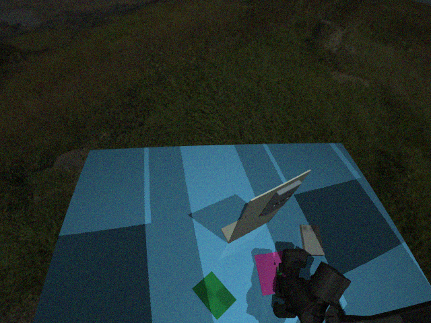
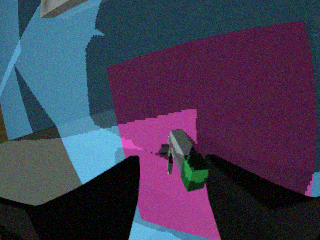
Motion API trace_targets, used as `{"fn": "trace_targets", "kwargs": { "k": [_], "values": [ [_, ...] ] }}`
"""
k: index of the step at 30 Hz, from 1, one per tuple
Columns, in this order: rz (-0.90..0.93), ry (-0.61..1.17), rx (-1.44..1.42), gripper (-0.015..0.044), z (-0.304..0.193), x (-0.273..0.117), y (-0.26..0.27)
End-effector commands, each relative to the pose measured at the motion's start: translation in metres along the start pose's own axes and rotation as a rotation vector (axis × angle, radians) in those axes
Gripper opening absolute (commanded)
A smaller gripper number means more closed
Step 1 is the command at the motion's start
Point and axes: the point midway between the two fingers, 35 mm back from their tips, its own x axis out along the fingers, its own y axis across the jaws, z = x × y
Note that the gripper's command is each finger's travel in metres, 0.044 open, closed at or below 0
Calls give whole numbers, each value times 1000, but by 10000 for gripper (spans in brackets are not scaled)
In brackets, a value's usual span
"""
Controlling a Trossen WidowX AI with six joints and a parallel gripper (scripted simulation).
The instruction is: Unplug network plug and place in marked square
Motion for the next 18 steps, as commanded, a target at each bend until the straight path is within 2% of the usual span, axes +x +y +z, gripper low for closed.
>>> {"fn": "trace_targets", "kwargs": {
  "k": [1, 18],
  "values": [
    [-2, -3, 4, 156, 0, -3, 0],
    [-4, 1, 2, 156, -2, -19, 1]
  ]
}}
